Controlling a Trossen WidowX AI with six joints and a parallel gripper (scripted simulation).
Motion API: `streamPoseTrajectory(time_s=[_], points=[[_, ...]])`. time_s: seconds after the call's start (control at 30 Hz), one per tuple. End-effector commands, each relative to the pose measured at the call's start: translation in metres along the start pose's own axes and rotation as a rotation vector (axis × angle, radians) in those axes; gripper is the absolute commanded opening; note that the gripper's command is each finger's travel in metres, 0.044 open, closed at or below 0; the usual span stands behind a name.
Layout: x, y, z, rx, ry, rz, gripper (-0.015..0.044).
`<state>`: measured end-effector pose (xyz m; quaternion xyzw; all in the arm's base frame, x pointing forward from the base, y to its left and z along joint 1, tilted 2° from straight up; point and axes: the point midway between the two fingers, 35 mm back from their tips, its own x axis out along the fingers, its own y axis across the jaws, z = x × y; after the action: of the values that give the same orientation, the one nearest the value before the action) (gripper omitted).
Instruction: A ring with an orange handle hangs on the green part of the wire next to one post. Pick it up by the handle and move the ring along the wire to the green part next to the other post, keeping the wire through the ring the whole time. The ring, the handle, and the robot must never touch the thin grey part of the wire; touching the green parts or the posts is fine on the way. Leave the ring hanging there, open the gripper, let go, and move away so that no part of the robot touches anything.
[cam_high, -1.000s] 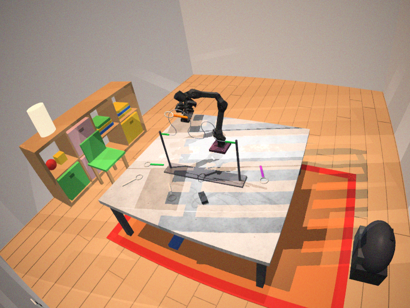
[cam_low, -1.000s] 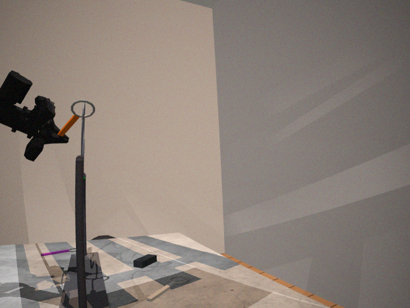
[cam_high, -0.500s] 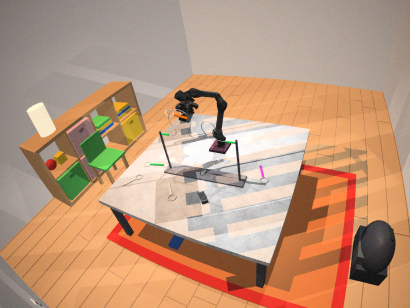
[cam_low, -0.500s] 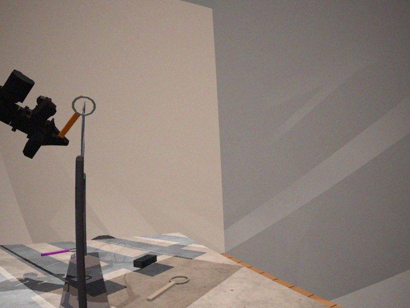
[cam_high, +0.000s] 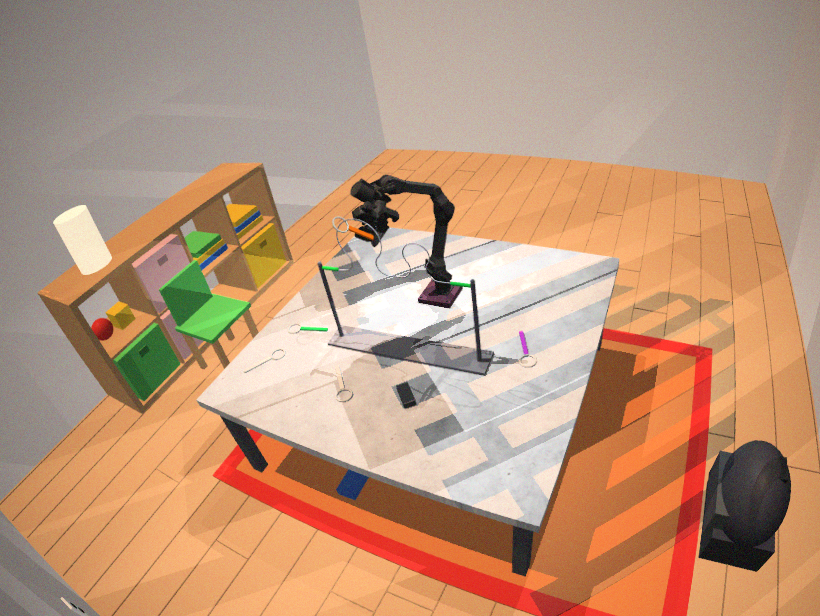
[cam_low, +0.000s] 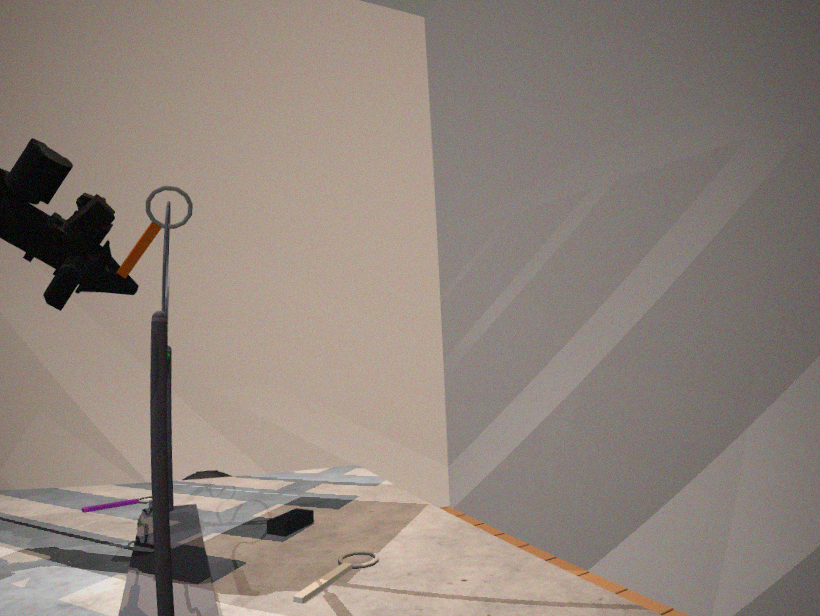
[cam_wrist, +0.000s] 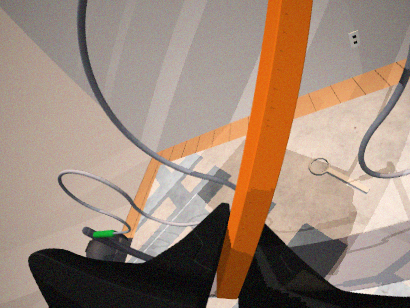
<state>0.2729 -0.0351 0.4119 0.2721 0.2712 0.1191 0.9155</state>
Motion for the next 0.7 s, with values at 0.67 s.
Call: streamPoseTrajectory(time_s=[0.67], points=[[-0.0013,-0.0064,0.0012,-0.235,-0.027,-0.15,-0.015]])
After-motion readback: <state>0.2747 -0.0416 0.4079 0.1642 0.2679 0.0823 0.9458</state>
